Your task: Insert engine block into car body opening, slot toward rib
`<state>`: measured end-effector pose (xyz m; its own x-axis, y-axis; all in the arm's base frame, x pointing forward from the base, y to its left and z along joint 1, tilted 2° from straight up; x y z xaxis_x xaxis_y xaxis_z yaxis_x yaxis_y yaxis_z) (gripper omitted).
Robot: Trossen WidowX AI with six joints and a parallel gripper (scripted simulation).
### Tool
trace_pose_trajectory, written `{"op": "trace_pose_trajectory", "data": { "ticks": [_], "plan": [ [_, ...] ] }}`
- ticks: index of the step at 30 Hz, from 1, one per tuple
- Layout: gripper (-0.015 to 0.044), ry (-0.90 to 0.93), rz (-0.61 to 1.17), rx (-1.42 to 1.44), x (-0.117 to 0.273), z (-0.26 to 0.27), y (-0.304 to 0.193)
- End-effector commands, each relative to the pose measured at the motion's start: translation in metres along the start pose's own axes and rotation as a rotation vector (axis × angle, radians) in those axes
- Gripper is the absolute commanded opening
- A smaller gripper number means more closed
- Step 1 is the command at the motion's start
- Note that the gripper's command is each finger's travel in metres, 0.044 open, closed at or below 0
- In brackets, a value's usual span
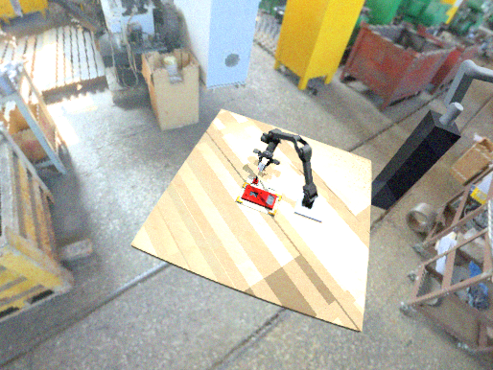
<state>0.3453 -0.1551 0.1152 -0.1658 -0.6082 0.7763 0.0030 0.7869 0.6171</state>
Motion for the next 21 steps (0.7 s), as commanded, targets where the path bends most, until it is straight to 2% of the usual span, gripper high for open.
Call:
{"op": "trace_pose_trajectory", "data": {
  "ticks": [1,21],
  "plan": [
    [0.0000,0.002,-0.006,0.000,-0.007,0.002,-0.005],
    [0.0000,0.002,-0.006,0.000,-0.033,0.006,-0.028]
  ]
}}
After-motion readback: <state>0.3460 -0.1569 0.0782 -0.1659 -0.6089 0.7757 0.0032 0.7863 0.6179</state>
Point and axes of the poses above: the point midway between the two fingers, 35 mm back from their tips, its own x axis back along the fingers, its own z axis across the jaws, y = z × x, the point moved 4 cm from there along x, back along the fingers, and after that the axes turned 9 degrees about x, right-handed, at the moved point
